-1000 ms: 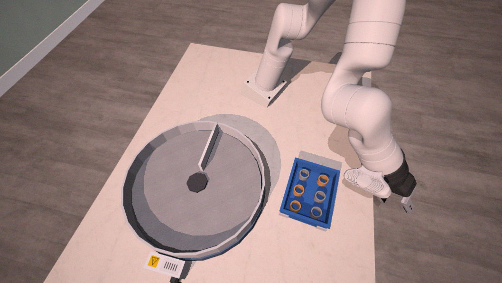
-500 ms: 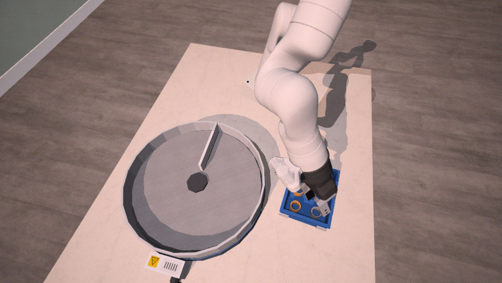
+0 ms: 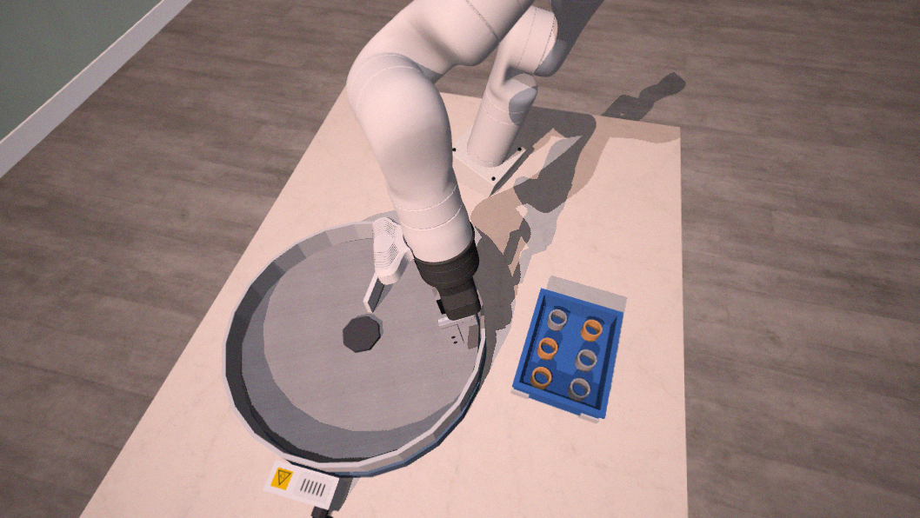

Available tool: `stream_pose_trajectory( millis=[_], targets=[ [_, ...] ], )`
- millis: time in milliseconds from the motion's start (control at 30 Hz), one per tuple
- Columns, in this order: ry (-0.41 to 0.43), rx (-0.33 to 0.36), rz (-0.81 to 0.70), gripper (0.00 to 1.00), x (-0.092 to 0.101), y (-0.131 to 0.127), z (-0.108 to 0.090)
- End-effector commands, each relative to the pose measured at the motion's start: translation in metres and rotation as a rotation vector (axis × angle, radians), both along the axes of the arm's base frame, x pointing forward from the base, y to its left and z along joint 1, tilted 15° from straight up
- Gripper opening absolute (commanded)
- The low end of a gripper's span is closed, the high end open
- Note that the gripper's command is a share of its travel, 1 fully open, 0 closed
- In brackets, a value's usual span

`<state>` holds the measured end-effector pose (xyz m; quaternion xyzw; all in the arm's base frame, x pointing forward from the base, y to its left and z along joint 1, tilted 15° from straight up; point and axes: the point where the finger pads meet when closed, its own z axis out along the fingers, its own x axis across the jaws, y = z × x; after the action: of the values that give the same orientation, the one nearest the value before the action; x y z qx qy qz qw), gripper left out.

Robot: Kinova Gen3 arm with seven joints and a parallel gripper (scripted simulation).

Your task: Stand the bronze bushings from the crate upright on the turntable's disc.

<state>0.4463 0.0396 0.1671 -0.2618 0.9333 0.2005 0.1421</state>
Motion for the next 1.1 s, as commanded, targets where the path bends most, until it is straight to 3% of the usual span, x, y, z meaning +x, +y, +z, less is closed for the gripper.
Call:
stream_pose_trajectory(
  millis=[0,167,233,367,500,600,1067],
  targets=[
    [0.029,-0.024,-0.077,1.0,-0.006,-0.041,-0.005],
    [0.104,-0.076,-0.201,1.0,-0.034,-0.106,-0.012],
    [0.104,-0.076,-0.201,1.0,-0.034,-0.106,-0.012],
    [0.175,-0.119,-0.317,1.0,-0.067,-0.16,-0.017],
    [0.223,-0.145,-0.392,1.0,-0.092,-0.192,-0.018],
    [0.24,-0.153,-0.418,1.0,-0.101,-0.202,-0.019],
    [0.25,-0.158,-0.434,1.0,-0.106,-0.209,-0.019]
  ],
)
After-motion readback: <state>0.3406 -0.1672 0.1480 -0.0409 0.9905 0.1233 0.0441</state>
